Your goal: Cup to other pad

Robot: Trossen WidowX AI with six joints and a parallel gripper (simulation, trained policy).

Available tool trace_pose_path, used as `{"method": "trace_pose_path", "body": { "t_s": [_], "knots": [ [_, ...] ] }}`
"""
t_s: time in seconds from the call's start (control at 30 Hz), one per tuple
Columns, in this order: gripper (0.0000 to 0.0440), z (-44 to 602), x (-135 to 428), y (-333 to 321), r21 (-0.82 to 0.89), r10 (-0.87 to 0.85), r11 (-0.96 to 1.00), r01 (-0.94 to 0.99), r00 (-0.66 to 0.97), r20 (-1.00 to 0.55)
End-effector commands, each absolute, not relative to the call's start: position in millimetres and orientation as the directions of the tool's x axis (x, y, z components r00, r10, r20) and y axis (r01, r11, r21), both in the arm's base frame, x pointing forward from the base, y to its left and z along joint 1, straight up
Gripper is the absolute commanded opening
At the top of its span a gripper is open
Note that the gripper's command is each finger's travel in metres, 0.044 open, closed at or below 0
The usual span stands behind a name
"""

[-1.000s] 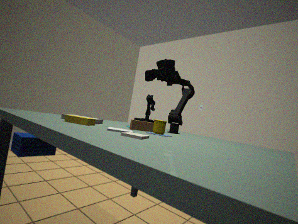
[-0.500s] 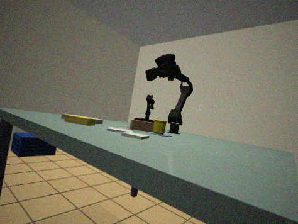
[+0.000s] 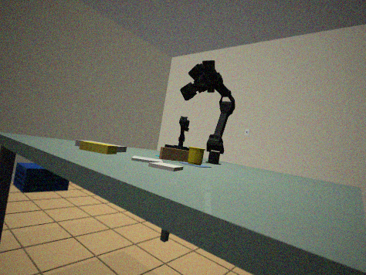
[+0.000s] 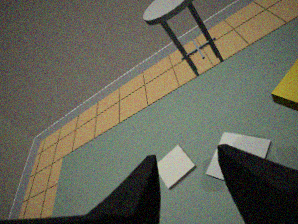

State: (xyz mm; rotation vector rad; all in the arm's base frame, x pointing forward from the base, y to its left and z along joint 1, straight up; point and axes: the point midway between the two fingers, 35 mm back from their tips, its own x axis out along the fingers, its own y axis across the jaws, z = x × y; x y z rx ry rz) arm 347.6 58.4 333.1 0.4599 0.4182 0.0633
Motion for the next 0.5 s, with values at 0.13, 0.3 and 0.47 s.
{"method": "trace_pose_path", "body": {
  "t_s": [0.13,0.3,0.47],
  "knots": [
    [0.0163,332,351,71,0.519,0.178,0.849,0.100,0.870,-0.459],
    [0.0166,329,352,77,0.555,0.188,0.817,0.156,0.838,-0.513],
    [0.0168,325,353,83,0.582,0.196,0.783,0.219,0.801,-0.566]
  ]
}}
